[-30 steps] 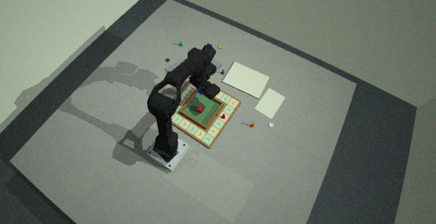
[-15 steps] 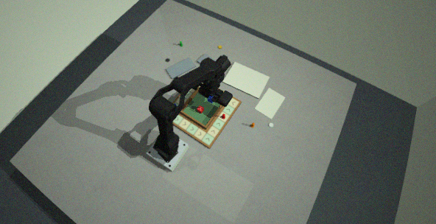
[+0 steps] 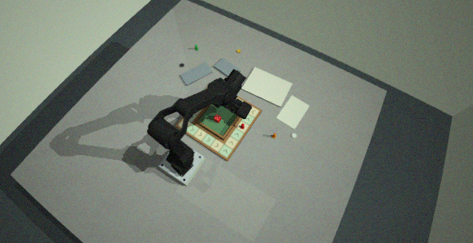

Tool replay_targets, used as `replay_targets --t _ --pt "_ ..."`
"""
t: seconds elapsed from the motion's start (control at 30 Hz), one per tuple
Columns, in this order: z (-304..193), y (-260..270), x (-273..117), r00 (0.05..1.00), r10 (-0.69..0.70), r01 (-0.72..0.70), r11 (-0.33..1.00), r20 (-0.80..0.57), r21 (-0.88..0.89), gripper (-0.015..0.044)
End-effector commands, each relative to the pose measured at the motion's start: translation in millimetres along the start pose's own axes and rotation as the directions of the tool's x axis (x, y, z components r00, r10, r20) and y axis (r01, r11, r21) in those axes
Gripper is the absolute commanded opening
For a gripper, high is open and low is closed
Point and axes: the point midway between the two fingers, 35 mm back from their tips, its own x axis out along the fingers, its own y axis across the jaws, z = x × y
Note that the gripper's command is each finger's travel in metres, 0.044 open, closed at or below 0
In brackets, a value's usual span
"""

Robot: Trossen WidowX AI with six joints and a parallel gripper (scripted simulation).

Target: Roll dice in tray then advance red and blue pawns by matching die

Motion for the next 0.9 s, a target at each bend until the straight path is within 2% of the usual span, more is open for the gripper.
replay_targets --t 0.0,0.37,0.53,0.87 --pt "0 0 3 0.989 0.006 -0.005 1.0 0.148 -0.007 0.0" --pt "1 0 4 0.878 0.005 0.006 1.0 0.478 -0.021 0.0" --pt "0 1 3 0.876 0.005 0.006 1.0 0.483 -0.021 0.0" --pt "-18 68 -42 0.877 0.008 0.001 1.0 0.481 -0.019 0.0"
